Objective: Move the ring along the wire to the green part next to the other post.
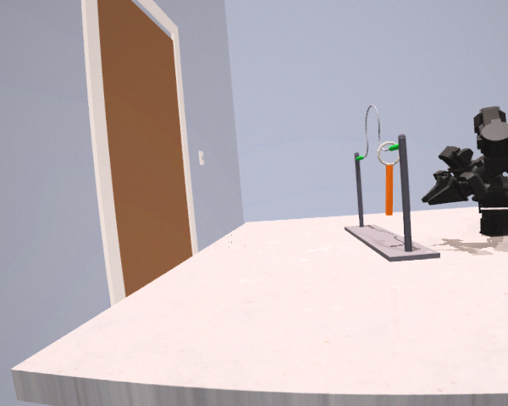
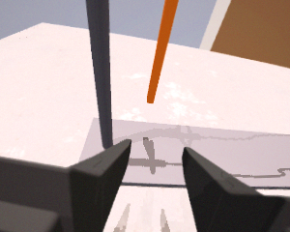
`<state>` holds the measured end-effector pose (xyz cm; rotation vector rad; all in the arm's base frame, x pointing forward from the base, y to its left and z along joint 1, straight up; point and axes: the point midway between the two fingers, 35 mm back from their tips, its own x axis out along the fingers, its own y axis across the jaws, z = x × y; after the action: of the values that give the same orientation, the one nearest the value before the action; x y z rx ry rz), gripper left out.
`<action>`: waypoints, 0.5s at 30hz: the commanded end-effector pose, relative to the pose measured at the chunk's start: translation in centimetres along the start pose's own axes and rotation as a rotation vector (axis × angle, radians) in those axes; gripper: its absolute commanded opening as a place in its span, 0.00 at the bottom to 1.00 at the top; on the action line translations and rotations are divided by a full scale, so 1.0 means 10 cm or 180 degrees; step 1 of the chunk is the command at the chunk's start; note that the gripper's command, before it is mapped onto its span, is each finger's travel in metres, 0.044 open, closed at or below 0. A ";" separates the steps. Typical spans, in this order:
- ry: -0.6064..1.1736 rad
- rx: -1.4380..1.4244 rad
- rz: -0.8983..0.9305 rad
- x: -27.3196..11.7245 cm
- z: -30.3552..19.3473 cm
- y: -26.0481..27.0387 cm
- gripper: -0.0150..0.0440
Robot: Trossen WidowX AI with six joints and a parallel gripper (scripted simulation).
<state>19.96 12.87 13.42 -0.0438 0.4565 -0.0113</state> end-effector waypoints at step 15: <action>-0.0038 -0.0004 0.0014 -0.47 0.03 0.00 1.00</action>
<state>15.83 12.94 15.57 -0.0458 0.4509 -0.0042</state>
